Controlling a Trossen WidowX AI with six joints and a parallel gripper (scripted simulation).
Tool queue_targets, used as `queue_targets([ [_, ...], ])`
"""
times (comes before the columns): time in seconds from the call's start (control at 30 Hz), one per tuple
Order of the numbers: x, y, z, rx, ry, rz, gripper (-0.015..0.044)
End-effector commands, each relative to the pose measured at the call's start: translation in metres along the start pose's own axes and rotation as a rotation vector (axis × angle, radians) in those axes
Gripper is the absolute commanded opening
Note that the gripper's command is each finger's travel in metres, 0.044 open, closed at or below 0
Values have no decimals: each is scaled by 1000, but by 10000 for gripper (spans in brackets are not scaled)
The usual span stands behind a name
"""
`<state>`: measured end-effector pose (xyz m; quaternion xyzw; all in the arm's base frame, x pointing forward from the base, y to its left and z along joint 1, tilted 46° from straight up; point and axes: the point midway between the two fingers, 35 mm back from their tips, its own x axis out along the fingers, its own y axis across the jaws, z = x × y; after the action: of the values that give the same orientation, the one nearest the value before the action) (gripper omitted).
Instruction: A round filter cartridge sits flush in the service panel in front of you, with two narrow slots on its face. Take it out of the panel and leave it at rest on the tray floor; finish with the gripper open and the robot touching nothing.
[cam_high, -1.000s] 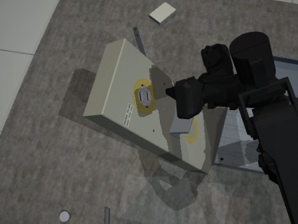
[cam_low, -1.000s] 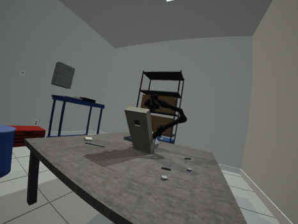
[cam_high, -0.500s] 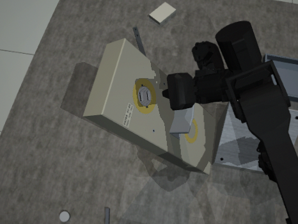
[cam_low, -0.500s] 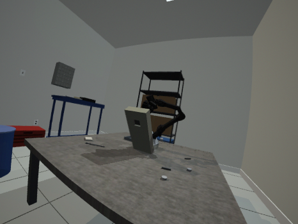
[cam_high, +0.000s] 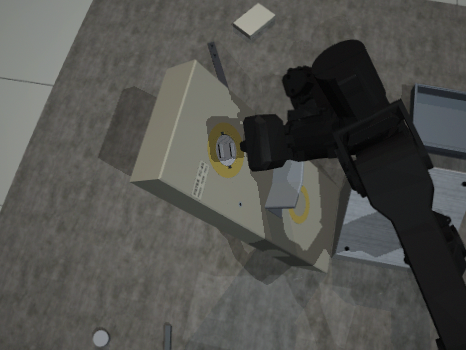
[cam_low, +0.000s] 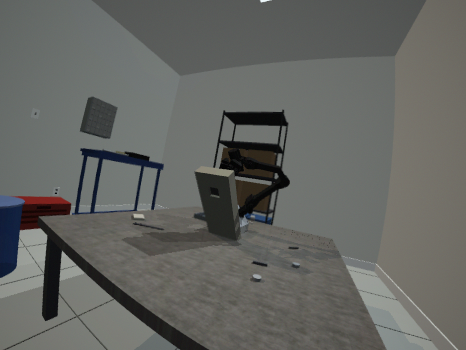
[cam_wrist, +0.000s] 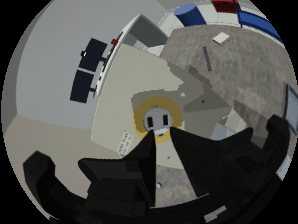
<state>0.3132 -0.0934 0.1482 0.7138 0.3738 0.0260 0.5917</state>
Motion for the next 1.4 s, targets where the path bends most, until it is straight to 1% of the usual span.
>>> queue_targets([
  [0.0, 8, -2, 0, 7, 0, -3, 92],
  [0.5, 31, 0, -2, 8, 1, 8, 92],
  [1.37, 31, 0, -1, 8, 1, 8, 92],
])
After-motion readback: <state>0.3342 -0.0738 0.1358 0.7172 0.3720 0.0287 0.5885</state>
